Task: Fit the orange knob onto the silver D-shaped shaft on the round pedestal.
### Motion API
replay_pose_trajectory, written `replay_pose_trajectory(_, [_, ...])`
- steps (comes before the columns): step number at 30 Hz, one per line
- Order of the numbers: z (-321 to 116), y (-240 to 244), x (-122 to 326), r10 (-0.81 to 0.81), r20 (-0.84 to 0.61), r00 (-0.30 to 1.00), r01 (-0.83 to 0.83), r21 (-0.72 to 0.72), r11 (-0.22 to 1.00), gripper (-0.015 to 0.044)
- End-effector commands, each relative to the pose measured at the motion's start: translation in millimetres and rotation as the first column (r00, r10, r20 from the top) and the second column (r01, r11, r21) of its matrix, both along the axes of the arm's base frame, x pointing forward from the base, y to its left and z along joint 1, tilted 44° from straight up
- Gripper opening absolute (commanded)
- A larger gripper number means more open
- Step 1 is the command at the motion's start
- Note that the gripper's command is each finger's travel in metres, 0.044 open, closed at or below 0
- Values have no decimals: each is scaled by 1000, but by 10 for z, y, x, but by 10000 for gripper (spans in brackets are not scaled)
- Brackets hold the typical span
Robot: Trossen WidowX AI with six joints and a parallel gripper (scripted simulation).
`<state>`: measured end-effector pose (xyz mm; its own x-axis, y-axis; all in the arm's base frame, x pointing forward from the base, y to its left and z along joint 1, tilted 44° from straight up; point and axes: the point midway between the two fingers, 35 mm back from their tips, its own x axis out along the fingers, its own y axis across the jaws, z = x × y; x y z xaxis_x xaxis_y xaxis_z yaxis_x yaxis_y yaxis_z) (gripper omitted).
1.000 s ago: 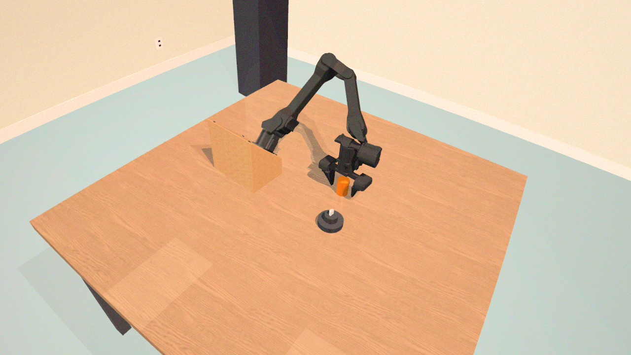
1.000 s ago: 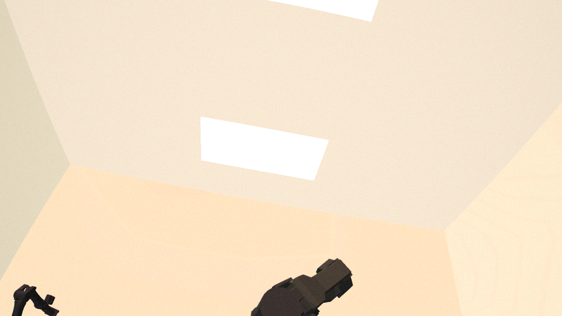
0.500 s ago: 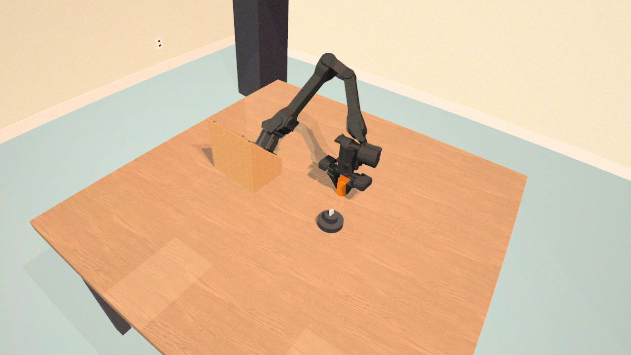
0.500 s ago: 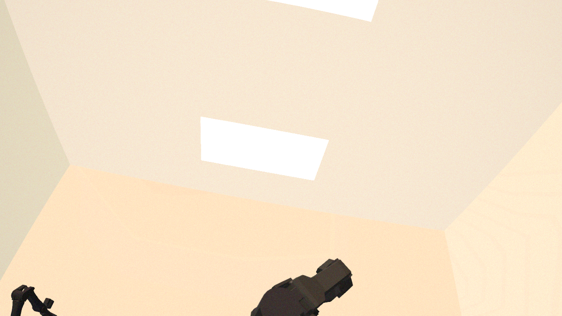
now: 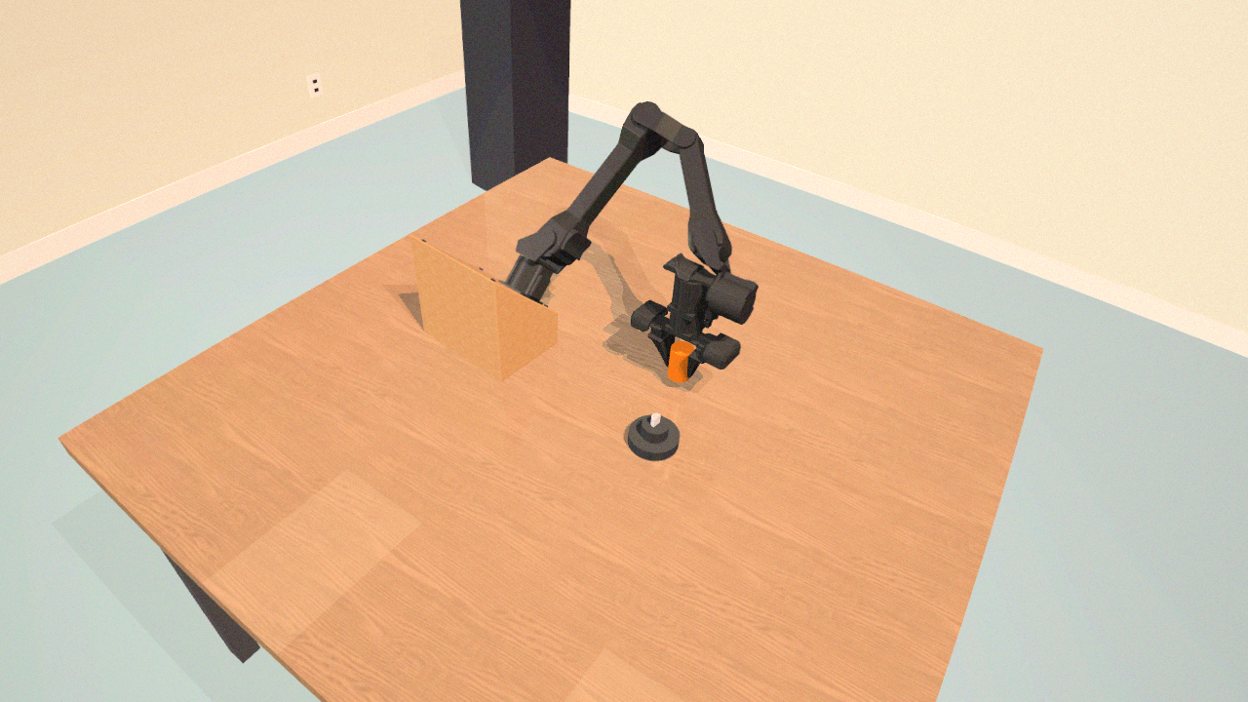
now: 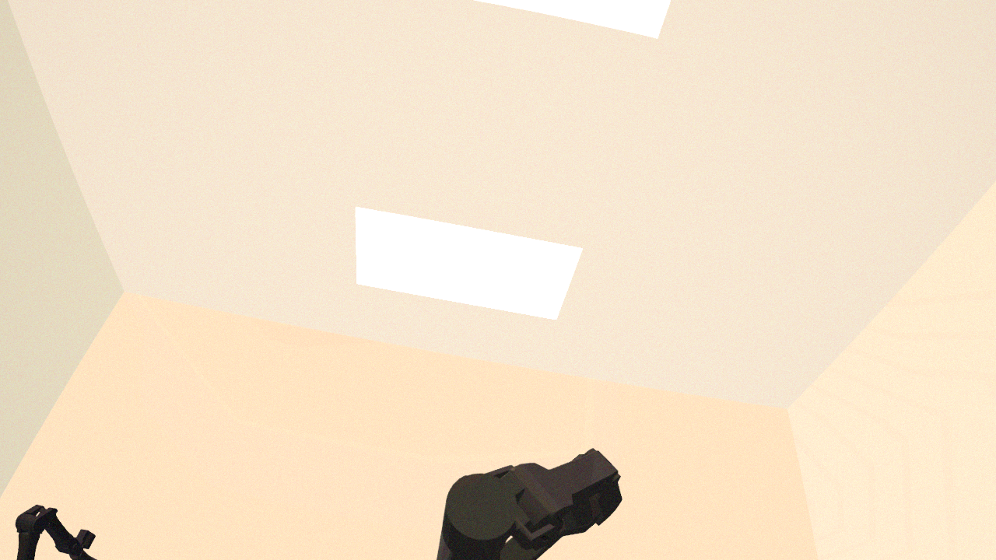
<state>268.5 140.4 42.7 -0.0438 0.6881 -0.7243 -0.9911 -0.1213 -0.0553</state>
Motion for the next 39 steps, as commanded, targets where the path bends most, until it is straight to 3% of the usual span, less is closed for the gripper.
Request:
replay_pose_trajectory(1, [87, -96, 53, -5, 8, 1000, 5, -6, 1000, 0])
replay_pose_trajectory(39, [753, -832, 164, -17, -47, 999, 17, 5, 1000, 0])
